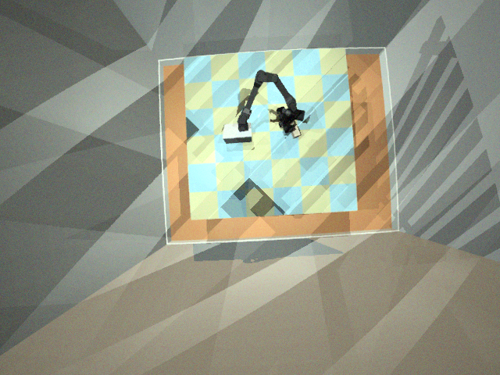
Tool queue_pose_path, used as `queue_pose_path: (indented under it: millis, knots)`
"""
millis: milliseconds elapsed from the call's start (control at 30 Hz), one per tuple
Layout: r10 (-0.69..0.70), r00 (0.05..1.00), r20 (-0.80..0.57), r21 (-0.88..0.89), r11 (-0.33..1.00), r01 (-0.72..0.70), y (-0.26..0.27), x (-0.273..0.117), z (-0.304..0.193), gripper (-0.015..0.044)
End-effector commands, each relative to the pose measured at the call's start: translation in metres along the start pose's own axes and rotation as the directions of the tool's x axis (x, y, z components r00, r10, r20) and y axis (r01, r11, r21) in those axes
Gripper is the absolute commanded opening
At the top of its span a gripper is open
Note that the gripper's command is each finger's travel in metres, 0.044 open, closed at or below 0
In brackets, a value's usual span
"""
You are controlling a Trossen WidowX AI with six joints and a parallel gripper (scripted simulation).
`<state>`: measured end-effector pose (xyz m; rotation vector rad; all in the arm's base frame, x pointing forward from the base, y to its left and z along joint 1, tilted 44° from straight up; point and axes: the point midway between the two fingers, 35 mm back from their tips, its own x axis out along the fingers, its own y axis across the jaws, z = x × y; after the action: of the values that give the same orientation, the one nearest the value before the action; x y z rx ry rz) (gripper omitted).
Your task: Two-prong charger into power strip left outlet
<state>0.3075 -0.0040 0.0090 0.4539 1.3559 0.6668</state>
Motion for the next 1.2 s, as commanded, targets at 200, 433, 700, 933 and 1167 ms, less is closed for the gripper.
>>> queue_pose_path:
  millis: [200, 433, 700, 933, 1167]
  knots:
    - [0.003, 1.000, 0.002, 0.003, 1.000, -0.003, 0.0004, -0.0004, 0.0016, 0.0000]
    - [0.003, 1.000, 0.003, 0.003, 1.000, -0.003, 0.0005, -0.0004, 0.0034, 0.0000]
    - [0.003, 1.000, 0.003, 0.003, 1.000, -0.003, 0.0004, -0.0007, 0.0056, 0.0000]
    - [0.003, 1.000, 0.003, 0.003, 1.000, -0.003, 0.0004, -0.0009, 0.0072, 0.0000]
    - [0.003, 1.000, 0.003, 0.003, 1.000, -0.003, 0.0004, -0.0011, 0.0089, 0.0000]
